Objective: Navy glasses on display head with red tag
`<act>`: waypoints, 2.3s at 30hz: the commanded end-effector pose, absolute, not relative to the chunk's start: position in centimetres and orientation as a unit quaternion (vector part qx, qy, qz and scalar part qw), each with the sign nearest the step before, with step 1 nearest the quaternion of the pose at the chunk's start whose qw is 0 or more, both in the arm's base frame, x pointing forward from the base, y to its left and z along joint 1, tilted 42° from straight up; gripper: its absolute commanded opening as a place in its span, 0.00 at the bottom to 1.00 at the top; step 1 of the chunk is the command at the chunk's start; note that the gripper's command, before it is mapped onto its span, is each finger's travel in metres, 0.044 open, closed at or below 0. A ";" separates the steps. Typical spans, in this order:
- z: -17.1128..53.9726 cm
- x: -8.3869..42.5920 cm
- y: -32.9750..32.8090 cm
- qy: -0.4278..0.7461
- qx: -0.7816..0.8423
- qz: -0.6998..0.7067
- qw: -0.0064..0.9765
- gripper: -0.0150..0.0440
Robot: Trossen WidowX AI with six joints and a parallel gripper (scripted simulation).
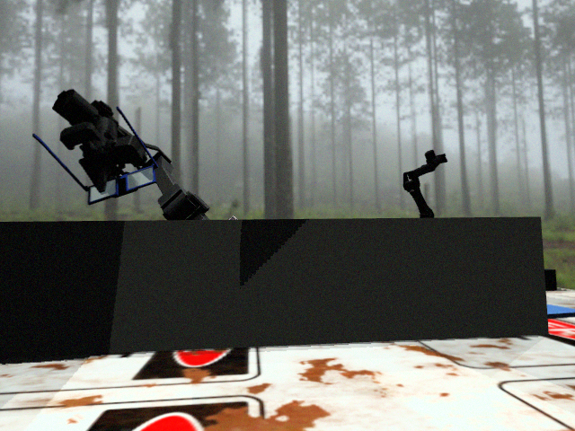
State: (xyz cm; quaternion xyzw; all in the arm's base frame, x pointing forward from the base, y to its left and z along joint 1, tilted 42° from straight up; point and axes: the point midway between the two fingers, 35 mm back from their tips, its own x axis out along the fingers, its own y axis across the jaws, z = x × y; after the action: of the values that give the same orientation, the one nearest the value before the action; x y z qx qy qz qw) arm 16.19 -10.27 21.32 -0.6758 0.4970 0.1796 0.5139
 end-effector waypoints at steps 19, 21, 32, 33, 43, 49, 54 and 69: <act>22.7 14.8 -9.3 0.401 -0.807 0.237 0.364 0.25; 22.7 14.8 -9.3 0.401 -0.807 0.237 0.364 0.25; 22.7 14.8 -9.3 0.401 -0.807 0.237 0.364 0.25; 22.7 14.8 -9.3 0.401 -0.807 0.237 0.364 0.25; 22.5 15.0 -9.3 0.405 -0.801 0.240 0.369 0.25; 21.4 16.1 -9.4 0.427 -0.772 0.259 0.394 0.25; 20.4 17.1 -9.3 0.450 -0.744 0.273 0.412 0.25; 17.1 19.8 -8.7 0.526 -0.664 0.298 0.440 0.25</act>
State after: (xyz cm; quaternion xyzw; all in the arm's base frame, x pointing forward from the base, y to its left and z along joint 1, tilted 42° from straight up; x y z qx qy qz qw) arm 19.21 -8.83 17.73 -0.6820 0.5070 0.2960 0.4362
